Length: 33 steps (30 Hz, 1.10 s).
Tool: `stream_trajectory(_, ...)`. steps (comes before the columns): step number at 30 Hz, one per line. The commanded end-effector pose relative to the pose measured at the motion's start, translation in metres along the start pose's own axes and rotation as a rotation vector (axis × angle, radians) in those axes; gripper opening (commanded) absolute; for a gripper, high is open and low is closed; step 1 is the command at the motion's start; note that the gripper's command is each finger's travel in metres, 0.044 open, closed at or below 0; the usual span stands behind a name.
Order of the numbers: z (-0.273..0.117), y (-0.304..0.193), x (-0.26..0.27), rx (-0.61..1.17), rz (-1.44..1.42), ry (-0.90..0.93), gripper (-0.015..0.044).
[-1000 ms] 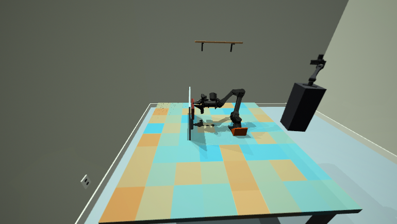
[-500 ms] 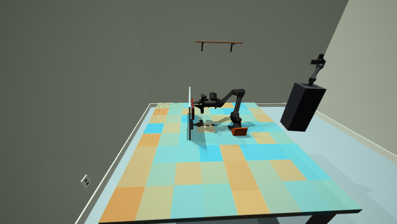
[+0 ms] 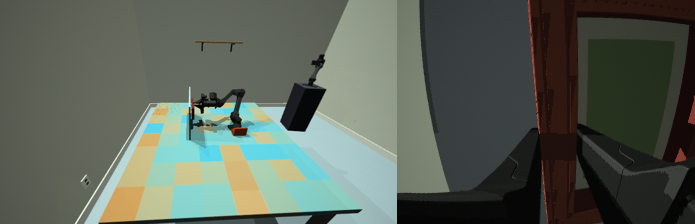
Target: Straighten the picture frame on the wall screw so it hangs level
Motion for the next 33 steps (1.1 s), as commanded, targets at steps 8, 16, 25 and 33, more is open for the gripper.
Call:
stream_trajectory(8,0.0,0.0005,0.0017,0.002,0.003,0.008,0.0)
stream_trajectory(16,0.0,0.0012,0.0022,0.002,0.003,0.008,0.0)
stream_trajectory(25,0.0,0.002,0.0028,0.002,0.003,0.008,0.0)
stream_trajectory(33,0.0,0.0032,0.0031,0.002,0.003,0.008,0.0)
Point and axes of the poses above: the point midway between the two fingers, 35 mm back from their tips, its own z axis out along the fingers, its own x axis across the jaws, y = z × x, the point moved 8 cm from there along -z, back along the fingers, and after that the axes turned 15 degrees about z, right-handed, at the moved point
